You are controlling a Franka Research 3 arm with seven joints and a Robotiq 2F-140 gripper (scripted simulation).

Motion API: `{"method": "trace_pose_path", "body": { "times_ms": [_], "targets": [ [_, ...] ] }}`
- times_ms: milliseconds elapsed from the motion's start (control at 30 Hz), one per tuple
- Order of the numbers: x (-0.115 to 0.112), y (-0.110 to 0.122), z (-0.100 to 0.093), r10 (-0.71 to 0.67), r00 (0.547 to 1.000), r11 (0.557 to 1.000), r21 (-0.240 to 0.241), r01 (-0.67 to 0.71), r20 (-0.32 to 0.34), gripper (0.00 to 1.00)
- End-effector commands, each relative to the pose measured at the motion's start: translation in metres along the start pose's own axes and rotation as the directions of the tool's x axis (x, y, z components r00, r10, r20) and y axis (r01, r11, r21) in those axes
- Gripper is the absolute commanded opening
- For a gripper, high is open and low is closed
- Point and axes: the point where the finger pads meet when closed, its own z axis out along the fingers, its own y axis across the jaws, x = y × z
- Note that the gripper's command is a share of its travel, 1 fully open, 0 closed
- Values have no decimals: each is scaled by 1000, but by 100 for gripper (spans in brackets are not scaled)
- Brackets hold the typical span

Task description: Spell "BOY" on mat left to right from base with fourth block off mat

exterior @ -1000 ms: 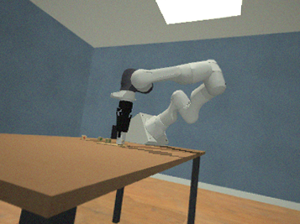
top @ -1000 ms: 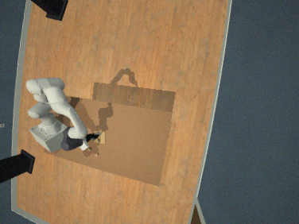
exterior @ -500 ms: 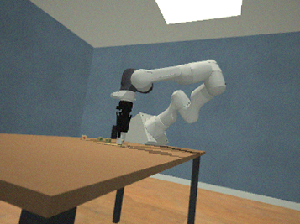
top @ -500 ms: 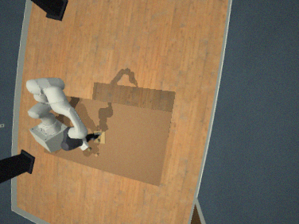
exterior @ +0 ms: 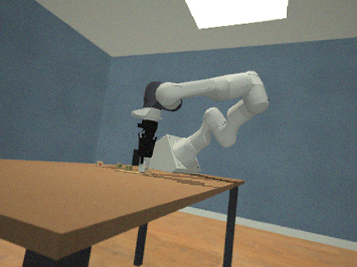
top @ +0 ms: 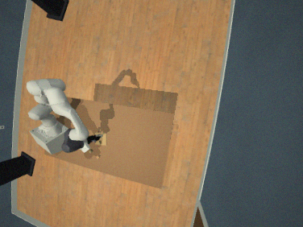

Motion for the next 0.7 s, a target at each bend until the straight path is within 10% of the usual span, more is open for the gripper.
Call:
{"method": "trace_pose_path", "body": {
  "times_ms": [0, 667],
  "targets": [
    [0, -1, 0, 0, 1000, 1000, 2, 0, 1, 13],
    [0, -1, 2, 0, 1000, 1000, 2, 0, 1, 13]
  ]
}}
